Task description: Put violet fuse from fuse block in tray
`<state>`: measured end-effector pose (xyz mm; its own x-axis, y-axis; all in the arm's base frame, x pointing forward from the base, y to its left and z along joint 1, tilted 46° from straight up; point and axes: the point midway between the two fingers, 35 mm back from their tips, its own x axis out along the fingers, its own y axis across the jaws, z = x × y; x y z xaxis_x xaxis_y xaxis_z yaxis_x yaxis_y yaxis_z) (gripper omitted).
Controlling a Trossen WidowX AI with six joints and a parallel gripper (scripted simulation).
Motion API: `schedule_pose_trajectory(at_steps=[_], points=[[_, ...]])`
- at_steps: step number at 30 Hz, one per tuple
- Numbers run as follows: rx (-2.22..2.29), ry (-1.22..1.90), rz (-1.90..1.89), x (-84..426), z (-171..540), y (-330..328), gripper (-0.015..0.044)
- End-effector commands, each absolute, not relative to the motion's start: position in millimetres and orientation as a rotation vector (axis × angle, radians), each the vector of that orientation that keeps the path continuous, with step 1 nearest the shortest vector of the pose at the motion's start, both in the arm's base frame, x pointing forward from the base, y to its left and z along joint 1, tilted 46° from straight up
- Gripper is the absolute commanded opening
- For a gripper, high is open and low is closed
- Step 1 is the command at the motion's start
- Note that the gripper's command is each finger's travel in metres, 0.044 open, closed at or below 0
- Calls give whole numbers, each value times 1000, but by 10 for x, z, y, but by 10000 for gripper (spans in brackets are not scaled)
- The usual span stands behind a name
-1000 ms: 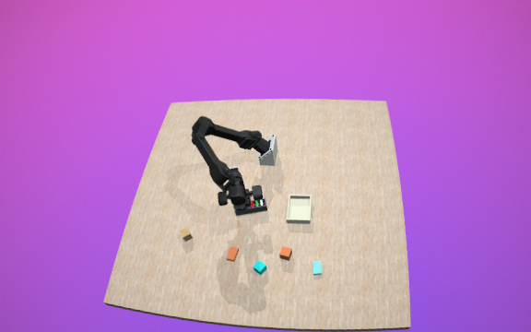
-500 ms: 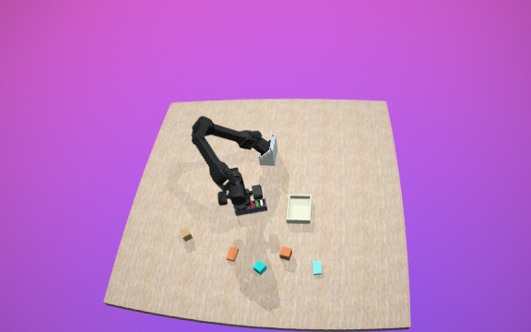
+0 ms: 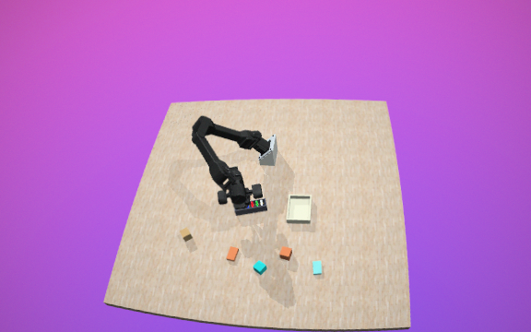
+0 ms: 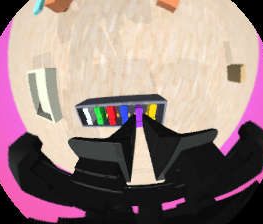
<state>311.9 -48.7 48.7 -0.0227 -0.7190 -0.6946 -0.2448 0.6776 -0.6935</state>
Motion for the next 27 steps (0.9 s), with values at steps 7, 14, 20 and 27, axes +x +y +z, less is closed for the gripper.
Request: schedule_pose_trajectory(at_steps=[7, 14, 20, 27], points=[[-808, 1585, -453, 3133, 534, -439, 0], [-809, 1585, -453, 3134, 558, -414, 0], [-810, 1585, -453, 3134, 578, -393, 0], [-810, 1585, -452, 3134, 601, -367, 0]])
